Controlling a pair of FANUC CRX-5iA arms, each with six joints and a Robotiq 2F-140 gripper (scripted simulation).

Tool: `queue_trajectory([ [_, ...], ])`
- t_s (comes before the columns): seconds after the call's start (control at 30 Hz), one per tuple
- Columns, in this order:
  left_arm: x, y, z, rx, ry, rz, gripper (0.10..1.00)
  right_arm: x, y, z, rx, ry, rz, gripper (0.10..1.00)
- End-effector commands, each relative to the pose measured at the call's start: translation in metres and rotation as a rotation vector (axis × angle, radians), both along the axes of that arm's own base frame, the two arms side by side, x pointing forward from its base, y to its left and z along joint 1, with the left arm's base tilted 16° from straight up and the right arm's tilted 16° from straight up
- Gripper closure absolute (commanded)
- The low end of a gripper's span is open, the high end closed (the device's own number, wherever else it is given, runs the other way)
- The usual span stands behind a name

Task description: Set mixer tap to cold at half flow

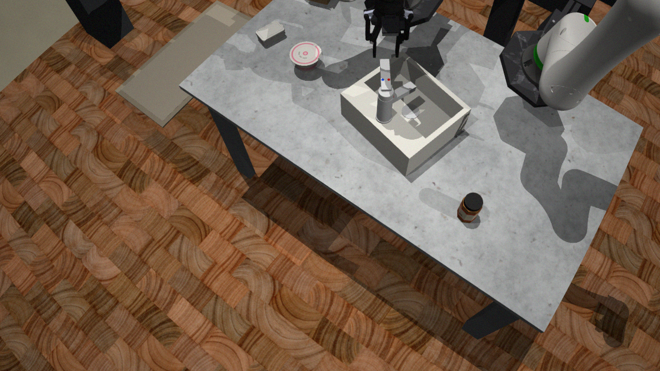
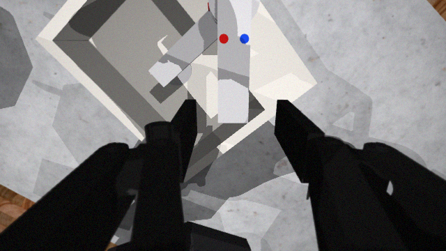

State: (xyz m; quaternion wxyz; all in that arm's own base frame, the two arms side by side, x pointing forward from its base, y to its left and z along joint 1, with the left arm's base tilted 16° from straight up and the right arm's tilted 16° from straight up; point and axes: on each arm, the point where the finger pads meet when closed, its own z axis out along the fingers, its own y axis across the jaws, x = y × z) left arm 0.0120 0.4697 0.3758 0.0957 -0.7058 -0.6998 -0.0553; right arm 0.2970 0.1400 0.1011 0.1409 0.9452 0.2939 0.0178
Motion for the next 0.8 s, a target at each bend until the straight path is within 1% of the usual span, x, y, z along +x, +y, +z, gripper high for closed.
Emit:
queue_trajectory([
  [0.0, 0.000, 0.000, 0.001, 0.002, 0.000, 0.000, 0.098, 0.001, -0.001, -0.004, 0.001, -0.001, 0.000, 0.643],
  [0.5, 0.000, 0.000, 0.001, 0.002, 0.000, 0.000, 0.098, 0.004, -0.005, -0.024, 0.001, -0.001, 0.001, 0.643],
  [0.77, 0.000, 0.000, 0.001, 0.002, 0.000, 0.000, 0.098, 0.004, -0.007, -0.028, 0.001, -0.001, 0.001, 0.643],
])
